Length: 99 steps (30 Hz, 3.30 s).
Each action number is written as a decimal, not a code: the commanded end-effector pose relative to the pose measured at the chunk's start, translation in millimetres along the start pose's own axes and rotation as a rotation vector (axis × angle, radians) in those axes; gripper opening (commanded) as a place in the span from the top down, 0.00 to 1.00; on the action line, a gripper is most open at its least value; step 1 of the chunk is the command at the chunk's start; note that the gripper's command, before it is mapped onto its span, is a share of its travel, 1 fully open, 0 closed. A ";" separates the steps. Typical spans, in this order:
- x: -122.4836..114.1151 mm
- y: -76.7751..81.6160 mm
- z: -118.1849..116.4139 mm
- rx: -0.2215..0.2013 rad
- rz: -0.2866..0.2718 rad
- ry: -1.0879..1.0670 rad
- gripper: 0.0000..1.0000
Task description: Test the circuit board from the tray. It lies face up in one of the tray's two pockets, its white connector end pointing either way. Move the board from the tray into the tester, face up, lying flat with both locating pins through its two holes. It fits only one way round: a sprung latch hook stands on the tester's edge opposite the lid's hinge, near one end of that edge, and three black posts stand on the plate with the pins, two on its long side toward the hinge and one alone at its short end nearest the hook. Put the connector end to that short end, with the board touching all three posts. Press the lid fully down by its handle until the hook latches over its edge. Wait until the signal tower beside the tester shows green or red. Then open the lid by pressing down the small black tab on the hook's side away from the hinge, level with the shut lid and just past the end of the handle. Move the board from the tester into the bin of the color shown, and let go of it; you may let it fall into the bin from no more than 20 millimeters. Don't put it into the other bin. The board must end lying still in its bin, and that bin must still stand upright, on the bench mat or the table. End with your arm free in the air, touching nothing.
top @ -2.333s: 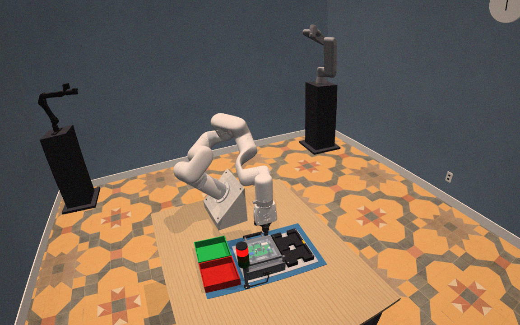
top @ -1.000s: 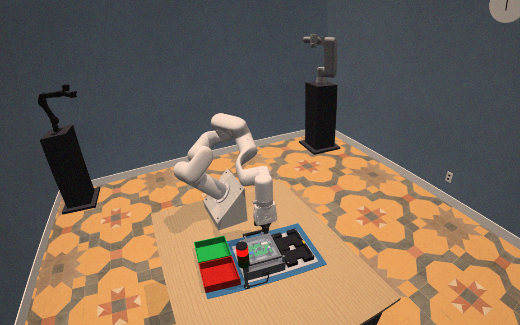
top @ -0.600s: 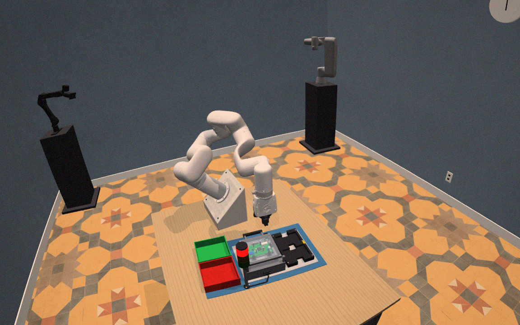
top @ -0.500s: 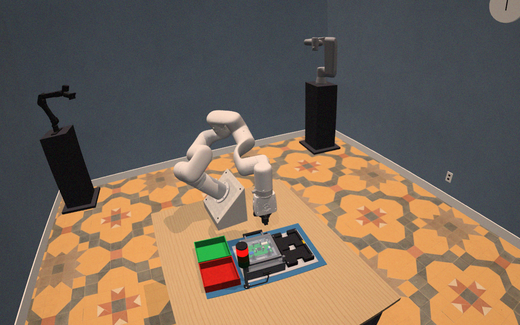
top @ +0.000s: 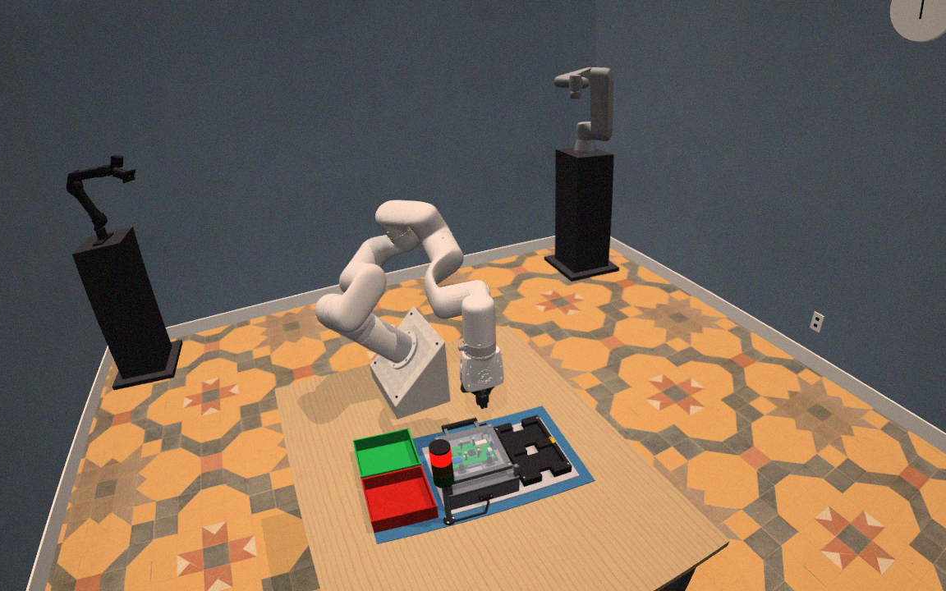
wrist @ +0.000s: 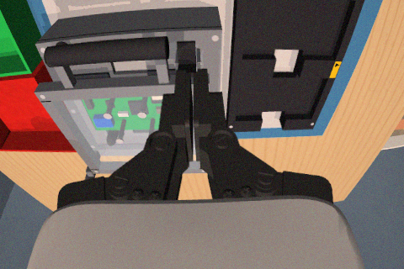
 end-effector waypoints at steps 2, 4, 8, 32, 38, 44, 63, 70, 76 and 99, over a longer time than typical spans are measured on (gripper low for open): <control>-0.7 1.9 0.4 -0.002 -0.004 0.035 1.00; -0.7 1.9 0.4 -0.002 -0.004 0.062 1.00; -0.7 1.9 0.4 -0.002 -0.004 0.139 1.00; -0.7 1.9 0.4 -0.001 -0.004 0.727 1.00; -0.7 1.9 0.4 0.000 -0.005 0.907 1.00; -0.7 1.9 0.4 0.000 -0.005 1.072 1.00; -0.7 1.9 0.4 0.001 -0.005 1.513 1.00; -0.7 1.9 0.4 0.001 -0.005 1.556 1.00; -0.7 1.9 0.4 0.001 -0.005 1.565 1.00; -0.7 1.9 0.4 0.001 -0.005 1.565 0.73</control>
Point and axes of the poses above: the point where the finger pads meet when closed, its own y axis back along the fingers, its own z axis across the jaws, x = y × z, the point moved 6 cm from there along y, back along the fingers, and after that the axes turned 14 degrees about y, right-handed, at the moved point
